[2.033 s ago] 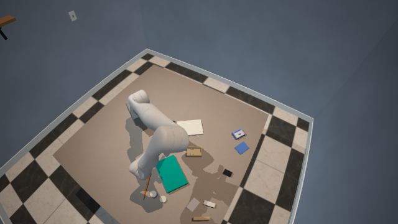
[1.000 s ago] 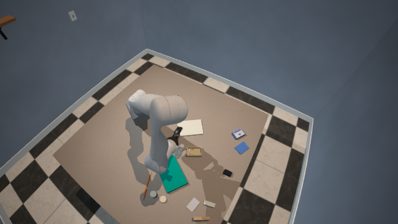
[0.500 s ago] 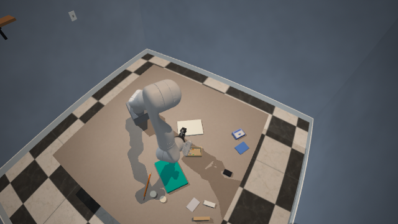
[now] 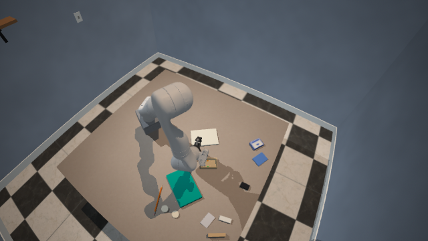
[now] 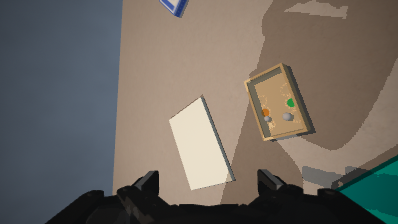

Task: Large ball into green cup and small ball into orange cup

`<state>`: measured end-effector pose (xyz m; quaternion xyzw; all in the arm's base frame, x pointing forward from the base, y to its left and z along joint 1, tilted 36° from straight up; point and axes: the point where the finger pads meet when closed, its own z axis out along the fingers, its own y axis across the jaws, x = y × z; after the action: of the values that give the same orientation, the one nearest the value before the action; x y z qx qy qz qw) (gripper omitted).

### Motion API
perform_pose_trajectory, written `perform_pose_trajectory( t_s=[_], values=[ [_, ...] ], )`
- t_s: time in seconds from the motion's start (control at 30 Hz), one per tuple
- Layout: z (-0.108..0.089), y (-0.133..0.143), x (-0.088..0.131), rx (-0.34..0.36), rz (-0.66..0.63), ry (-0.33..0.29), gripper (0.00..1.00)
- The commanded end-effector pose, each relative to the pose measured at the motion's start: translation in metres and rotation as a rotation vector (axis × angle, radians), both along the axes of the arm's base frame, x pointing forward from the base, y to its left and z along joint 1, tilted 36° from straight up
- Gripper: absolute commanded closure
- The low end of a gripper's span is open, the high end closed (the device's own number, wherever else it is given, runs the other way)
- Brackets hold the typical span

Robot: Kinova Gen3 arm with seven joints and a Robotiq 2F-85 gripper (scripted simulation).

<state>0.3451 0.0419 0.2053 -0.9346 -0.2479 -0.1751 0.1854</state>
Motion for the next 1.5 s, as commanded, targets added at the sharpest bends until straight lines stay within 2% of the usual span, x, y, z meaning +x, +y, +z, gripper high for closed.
perform_pose_trajectory(
  t_s=[0.0, 0.5, 0.53, 0.73, 0.77, 1.07, 1.1, 1.47],
  values=[
    [0.0, 0.002, 0.002, -0.014, 0.004, -0.011, 0.0],
    [-0.001, 0.003, 0.006, -0.035, 0.003, -0.025, 0.0],
    [-0.004, 0.003, 0.009, -0.058, 0.001, -0.035, 0.0],
    [-0.004, 0.003, 0.009, -0.058, 0.001, -0.035, 0.0],
    [-0.006, 0.003, 0.013, -0.081, 0.0, -0.044, 0.0],
    [-0.006, 0.003, 0.013, -0.081, 0.0, -0.044, 0.0],
    [-0.009, 0.003, 0.016, -0.103, -0.001, -0.054, 0.0],
    [-0.01, 0.004, 0.019, -0.125, -0.003, -0.066, 0.0]
  ],
)
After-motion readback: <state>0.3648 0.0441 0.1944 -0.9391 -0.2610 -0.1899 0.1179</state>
